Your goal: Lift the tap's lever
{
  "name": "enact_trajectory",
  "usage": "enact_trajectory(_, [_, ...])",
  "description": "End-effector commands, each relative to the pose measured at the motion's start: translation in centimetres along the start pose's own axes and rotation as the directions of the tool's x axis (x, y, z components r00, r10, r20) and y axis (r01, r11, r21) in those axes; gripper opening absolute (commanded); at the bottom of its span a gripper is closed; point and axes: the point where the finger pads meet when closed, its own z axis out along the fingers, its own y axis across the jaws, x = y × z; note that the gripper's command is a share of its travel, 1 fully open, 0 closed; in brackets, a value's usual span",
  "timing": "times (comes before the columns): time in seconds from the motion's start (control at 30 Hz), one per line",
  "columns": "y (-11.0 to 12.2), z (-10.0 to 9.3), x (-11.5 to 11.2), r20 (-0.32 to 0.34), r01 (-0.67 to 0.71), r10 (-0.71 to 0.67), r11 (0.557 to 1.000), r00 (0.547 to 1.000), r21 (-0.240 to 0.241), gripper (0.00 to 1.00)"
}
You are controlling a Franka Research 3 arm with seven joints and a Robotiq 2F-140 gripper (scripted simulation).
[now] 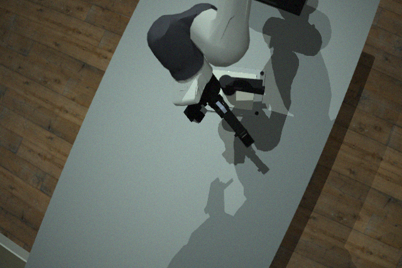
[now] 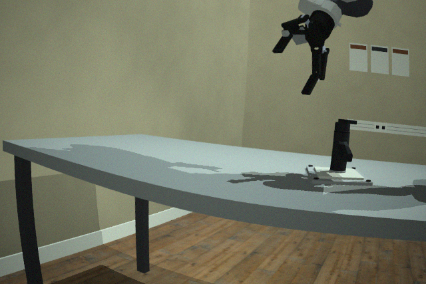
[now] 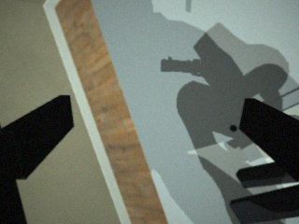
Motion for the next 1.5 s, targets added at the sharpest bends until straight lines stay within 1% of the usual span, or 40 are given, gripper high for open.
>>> enact_trajectory(0.0, [0.1,0.1,-1.3,0.026,-0.155,0.157,0.986,0.987,-0.053,1.00])
enact_trajectory(0.1, [0.1,0.1,-2.1,0.033,-0.180,0.183,0.981,0.983,-0.075,1.00])
enact_trajectory(0.17, [0.1,0.1,-2.1,0.033,-0.180,0.183,0.981,0.983,-0.075,1.00])
enact_trajectory(0.2, [0.1,0.1,-2.9,0.037,-0.204,0.208,0.974,0.977,-0.096,1.00])
enact_trajectory(0.67, [0.7,-0.1,-6.2,0.028,-0.316,0.328,0.926,0.944,-0.206,1.00])
enact_trajectory(0.73, [0.7,-0.1,-6.2,0.028,-0.316,0.328,0.926,0.944,-0.206,1.00])
enact_trajectory(0.77, [0.9,-0.2,-6.8,0.020,-0.338,0.351,0.913,0.936,-0.228,1.00])
enact_trajectory(0.9, [1.2,-0.3,-7.6,0.005,-0.369,0.383,0.893,0.924,-0.259,1.00])
enact_trajectory(1.23, [2.1,-0.8,-9.4,-0.048,-0.444,0.455,0.834,0.889,-0.329,1.00])
enact_trajectory(1.3, [2.1,-0.8,-9.4,-0.048,-0.444,0.455,0.834,0.889,-0.329,1.00])
enact_trajectory(1.33, [2.4,-1.0,-9.9,-0.067,-0.465,0.473,0.815,0.878,-0.346,1.00])
enact_trajectory(1.47, [2.8,-1.2,-10.6,-0.099,-0.496,0.498,0.785,0.862,-0.370,1.00])
